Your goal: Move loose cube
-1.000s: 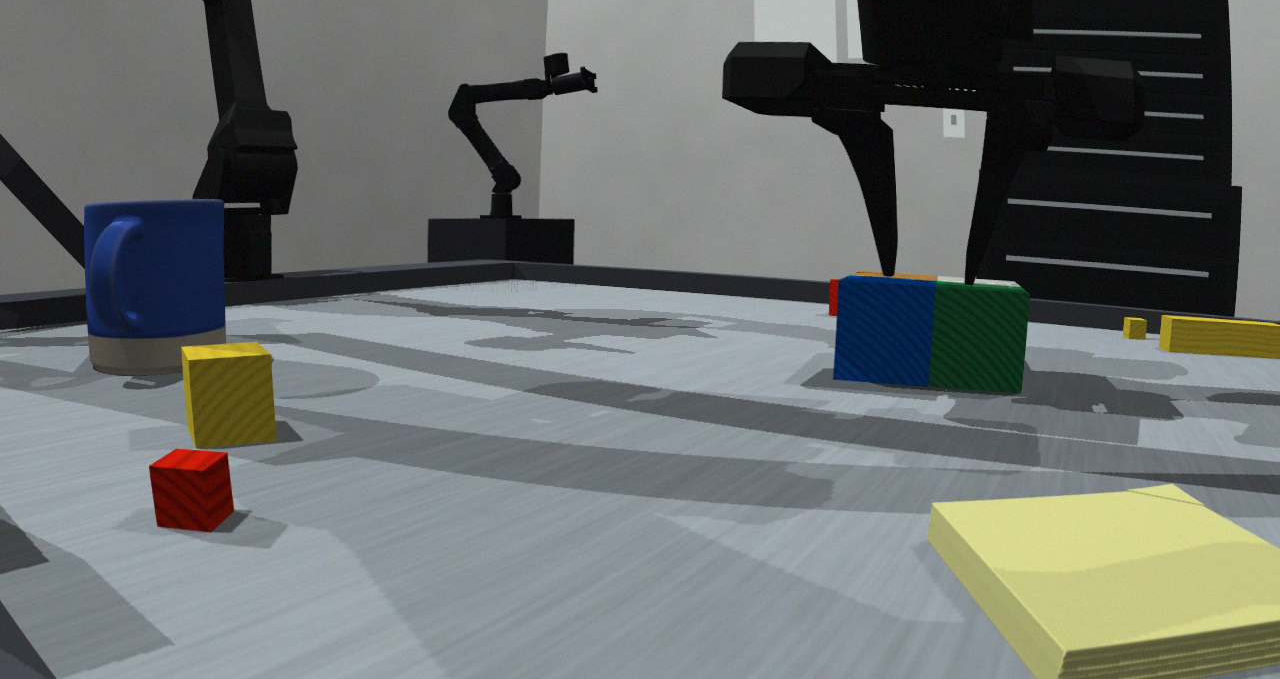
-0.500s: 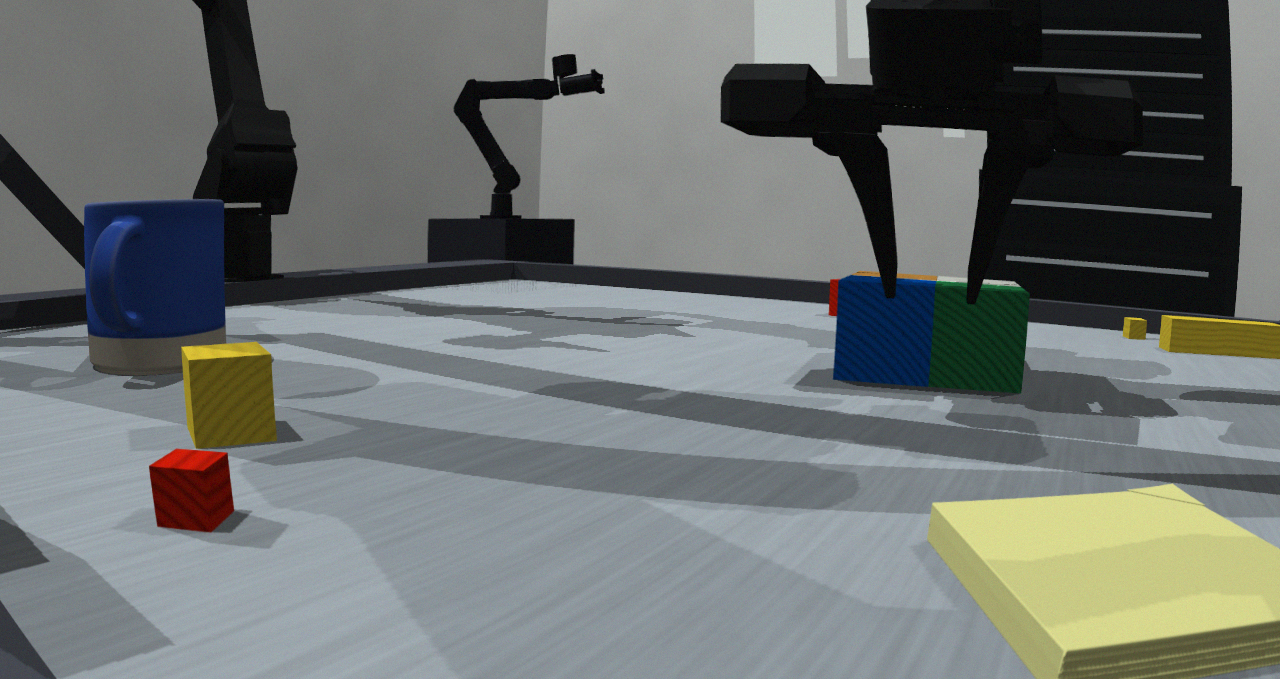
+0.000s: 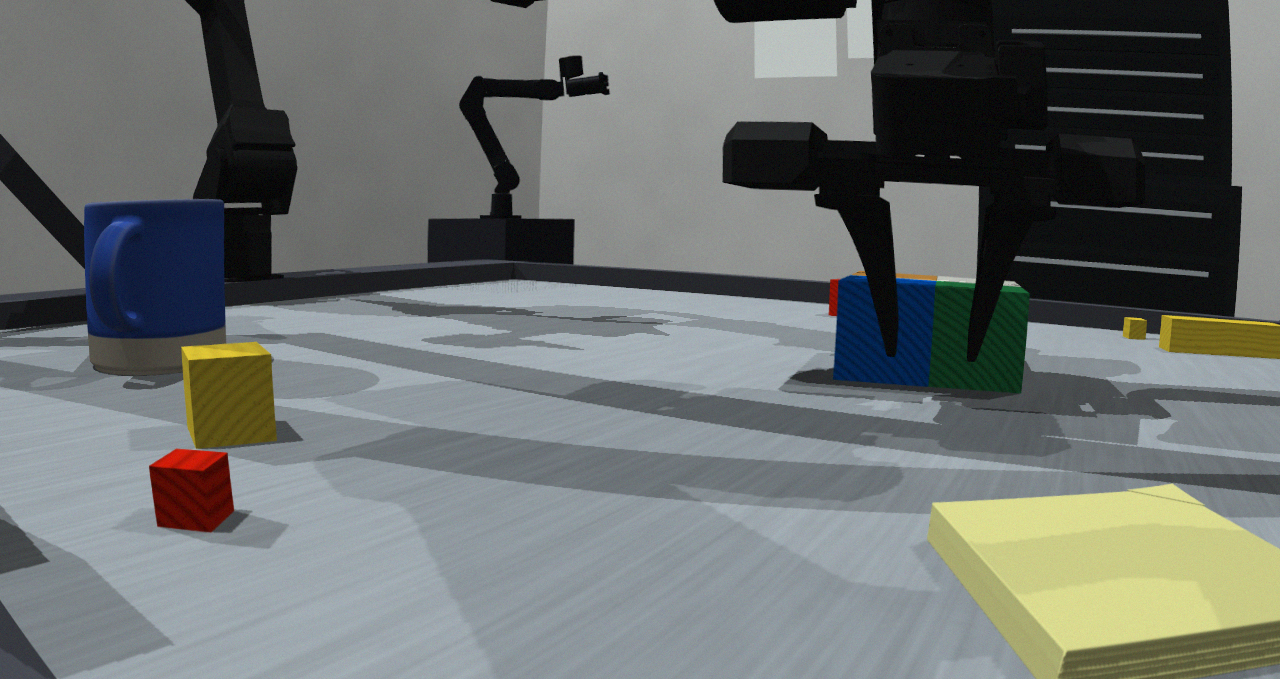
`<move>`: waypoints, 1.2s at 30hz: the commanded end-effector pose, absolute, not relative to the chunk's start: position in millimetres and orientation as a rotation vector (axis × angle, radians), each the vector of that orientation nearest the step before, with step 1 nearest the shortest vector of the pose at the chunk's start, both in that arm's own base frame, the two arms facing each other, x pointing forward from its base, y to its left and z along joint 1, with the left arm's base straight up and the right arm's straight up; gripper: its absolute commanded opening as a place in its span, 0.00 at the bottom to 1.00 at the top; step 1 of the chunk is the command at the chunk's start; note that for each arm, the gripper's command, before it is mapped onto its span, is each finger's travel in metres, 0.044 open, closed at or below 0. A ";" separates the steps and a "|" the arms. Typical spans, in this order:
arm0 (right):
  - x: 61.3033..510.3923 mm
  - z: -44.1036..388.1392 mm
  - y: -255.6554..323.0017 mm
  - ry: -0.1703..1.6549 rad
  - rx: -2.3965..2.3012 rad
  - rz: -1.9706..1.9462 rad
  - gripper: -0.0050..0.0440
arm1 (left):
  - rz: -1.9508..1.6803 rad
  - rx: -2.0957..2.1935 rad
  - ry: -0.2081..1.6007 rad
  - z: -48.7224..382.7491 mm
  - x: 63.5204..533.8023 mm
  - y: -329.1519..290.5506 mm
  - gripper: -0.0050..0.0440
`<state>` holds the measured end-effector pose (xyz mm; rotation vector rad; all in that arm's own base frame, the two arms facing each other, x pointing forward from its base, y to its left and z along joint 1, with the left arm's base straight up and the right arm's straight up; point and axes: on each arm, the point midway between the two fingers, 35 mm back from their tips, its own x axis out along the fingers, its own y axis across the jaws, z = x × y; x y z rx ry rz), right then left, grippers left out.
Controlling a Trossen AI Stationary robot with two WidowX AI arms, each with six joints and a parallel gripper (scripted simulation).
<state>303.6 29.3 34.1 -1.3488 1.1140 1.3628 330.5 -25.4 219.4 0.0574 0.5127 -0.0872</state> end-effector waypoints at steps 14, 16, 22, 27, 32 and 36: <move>314.3 40.3 9.8 1.095 -1.364 1.337 0.45 | -0.085 0.054 0.481 229.8 330.0 -26.0 0.92; 314.7 39.9 7.2 1.096 -1.364 1.338 0.45 | -0.085 0.054 0.481 229.8 330.0 -26.0 0.92; 311.4 42.0 10.9 1.094 -1.367 1.332 0.45 | -0.085 0.054 0.481 229.8 330.0 -26.0 0.92; 304.7 44.6 30.7 1.094 -1.364 1.334 0.45 | -0.085 0.054 0.481 229.8 330.0 -26.0 0.92; 309.9 50.9 31.3 1.080 -1.335 1.298 0.59 | -0.062 0.044 0.454 239.7 333.3 -21.8 0.92; 318.7 76.1 32.2 1.056 -1.161 1.145 0.59 | -0.007 0.030 0.414 252.7 339.3 -12.3 0.92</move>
